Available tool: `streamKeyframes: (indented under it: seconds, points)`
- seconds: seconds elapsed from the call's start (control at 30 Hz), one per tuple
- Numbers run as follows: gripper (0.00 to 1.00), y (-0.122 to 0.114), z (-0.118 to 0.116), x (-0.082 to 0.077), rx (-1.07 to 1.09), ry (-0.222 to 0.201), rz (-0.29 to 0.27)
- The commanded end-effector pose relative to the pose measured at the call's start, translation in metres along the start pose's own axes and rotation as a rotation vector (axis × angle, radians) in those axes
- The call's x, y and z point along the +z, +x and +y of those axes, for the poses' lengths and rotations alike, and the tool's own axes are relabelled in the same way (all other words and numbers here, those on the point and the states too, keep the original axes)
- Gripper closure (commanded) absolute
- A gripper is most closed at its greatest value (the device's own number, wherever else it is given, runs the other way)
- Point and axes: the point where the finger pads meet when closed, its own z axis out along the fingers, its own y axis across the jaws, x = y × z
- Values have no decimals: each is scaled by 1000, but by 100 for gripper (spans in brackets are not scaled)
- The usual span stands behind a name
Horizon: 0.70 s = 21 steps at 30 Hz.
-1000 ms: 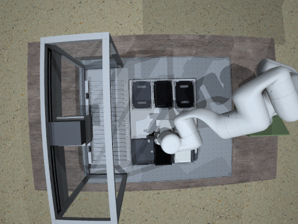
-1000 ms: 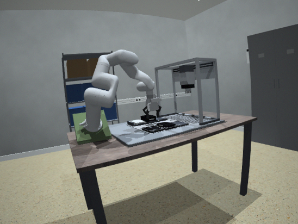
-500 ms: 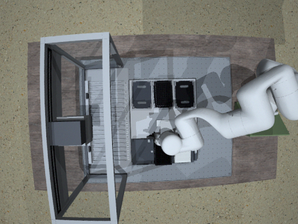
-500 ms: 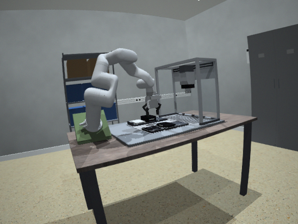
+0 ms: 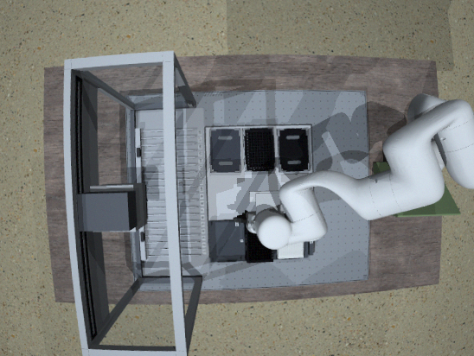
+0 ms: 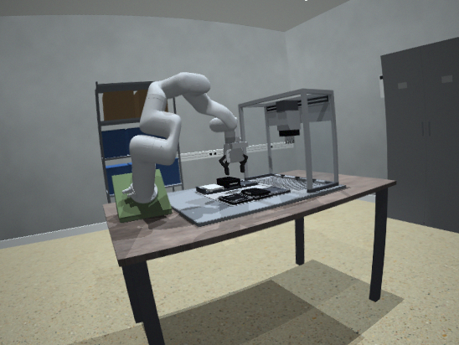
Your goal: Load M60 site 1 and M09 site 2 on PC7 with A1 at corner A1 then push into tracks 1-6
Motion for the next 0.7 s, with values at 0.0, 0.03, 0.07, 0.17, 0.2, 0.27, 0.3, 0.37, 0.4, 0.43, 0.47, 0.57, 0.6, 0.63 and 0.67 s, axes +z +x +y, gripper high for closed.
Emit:
streamKeyframes:
  seconds: [0.0,0.03,0.07,0.17,0.2,0.27,0.3,0.37,0.4,0.43,0.47,0.57,0.6,0.63,0.67]
  points:
    - [0,-1,-1,-9,0,5,-3]
    - [0,-1,-1,-11,0,5,-3]
    - [0,-1,-1,-12,0,5,-3]
    - [0,-1,-1,-17,0,5,-3]
    - [0,-1,-1,-19,0,5,-3]
    - [0,-1,-1,-22,0,5,-3]
    - [0,-1,-1,-24,0,5,-3]
    - [0,-1,-1,-27,0,5,-3]
    - [0,-1,-1,-27,0,5,-3]
    - [0,-1,-1,-27,0,5,-3]
    - [0,-1,-1,-29,0,5,-3]
    - [0,-1,-1,-34,0,5,-3]
    - [0,-1,-1,-34,0,5,-3]
    - [0,-1,-1,-34,0,5,-3]
    - [0,-1,-1,-34,0,5,-3]
